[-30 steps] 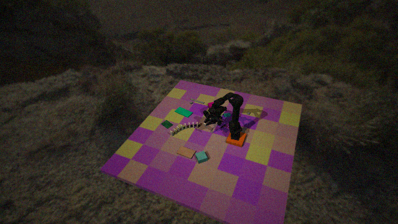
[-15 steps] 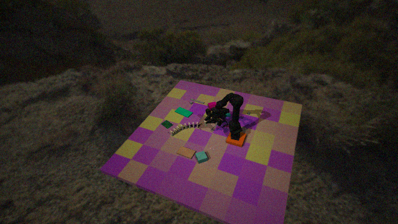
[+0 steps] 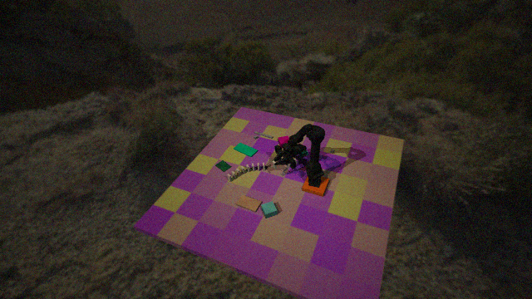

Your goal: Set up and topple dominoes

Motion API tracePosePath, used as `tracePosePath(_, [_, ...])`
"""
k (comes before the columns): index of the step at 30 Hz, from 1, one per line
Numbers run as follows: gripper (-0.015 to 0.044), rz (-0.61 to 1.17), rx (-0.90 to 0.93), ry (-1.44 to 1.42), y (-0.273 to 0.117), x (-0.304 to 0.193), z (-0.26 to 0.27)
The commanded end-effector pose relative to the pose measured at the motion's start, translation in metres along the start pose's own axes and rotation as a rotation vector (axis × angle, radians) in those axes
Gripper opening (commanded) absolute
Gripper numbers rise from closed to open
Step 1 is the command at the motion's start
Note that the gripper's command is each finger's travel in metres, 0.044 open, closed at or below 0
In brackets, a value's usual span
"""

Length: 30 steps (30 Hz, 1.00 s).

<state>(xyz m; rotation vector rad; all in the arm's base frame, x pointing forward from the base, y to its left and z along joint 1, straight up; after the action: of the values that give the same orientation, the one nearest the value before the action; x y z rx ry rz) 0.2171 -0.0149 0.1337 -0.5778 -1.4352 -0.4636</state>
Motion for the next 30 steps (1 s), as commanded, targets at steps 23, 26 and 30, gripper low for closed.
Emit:
tracePosePath(23, [0.0107,0.000,0.001,0.016,0.013,-0.081,-0.009])
tracePosePath(26, [0.0107,0.000,0.001,0.016,0.014,-0.088,-0.008])
tracePosePath(30, [0.0107,0.000,0.002,0.017,0.016,-0.098,-0.006])
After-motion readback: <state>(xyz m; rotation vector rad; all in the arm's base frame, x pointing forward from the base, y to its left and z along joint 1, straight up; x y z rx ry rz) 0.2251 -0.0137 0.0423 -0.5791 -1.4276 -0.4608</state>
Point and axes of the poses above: the point midway between the two fingers, 35 mm back from their tips, its own y axis out along the fingers, its own z axis across the jaws, x = y × z, the point moved 2 cm from there along -y, back along the fingers, and after that the axes turned 4 degrees about y, right-handed, at the moved point
